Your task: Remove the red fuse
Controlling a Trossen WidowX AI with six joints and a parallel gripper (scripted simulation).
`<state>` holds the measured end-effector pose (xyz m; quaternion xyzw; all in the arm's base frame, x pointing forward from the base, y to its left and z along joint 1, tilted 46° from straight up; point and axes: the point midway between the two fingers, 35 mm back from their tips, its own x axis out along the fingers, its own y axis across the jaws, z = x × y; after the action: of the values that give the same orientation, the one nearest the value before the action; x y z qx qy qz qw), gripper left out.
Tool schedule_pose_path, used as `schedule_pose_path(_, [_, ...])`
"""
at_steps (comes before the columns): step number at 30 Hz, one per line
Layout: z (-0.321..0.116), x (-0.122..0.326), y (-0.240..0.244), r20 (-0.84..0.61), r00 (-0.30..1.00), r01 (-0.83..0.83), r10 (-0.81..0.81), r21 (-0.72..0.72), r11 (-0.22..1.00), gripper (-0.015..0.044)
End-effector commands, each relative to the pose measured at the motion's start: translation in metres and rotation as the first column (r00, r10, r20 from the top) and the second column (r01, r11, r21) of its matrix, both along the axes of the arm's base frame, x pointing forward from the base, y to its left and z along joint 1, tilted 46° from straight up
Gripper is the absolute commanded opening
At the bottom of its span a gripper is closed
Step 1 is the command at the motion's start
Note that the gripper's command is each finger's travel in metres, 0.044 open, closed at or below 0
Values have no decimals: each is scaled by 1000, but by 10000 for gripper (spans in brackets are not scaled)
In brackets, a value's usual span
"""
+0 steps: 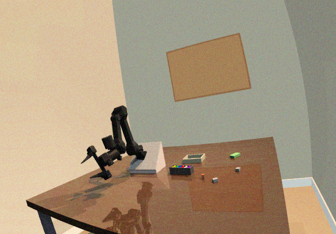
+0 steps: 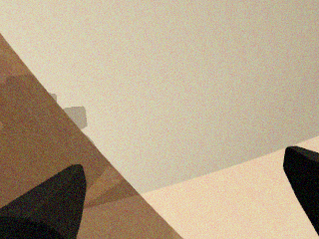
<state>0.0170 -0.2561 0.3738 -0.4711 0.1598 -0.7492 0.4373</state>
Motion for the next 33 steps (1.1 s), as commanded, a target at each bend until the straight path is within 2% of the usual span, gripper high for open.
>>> schedule_pose_path(1, [0,1,-1,0,1000,-3,3,4,1000,374])
schedule_pose_path(5, [-10,25,-16,-10,997,-70,71,94,993,269])
schedule_pose_path(12, [-55,122,-44,-72,951,-248,301,407,879,85])
schedule_pose_path(13, [-63,137,-44,-87,938,-262,334,453,852,74])
schedule_pose_path(19, [-119,219,-26,-183,828,-273,530,694,666,74])
schedule_pose_path(25, [-174,288,31,-253,644,-212,722,848,486,74])
schedule_pose_path(30, [-217,322,92,-311,453,-86,836,918,388,74])
schedule_pose_path(33, [-245,332,130,-369,323,57,871,927,371,74])
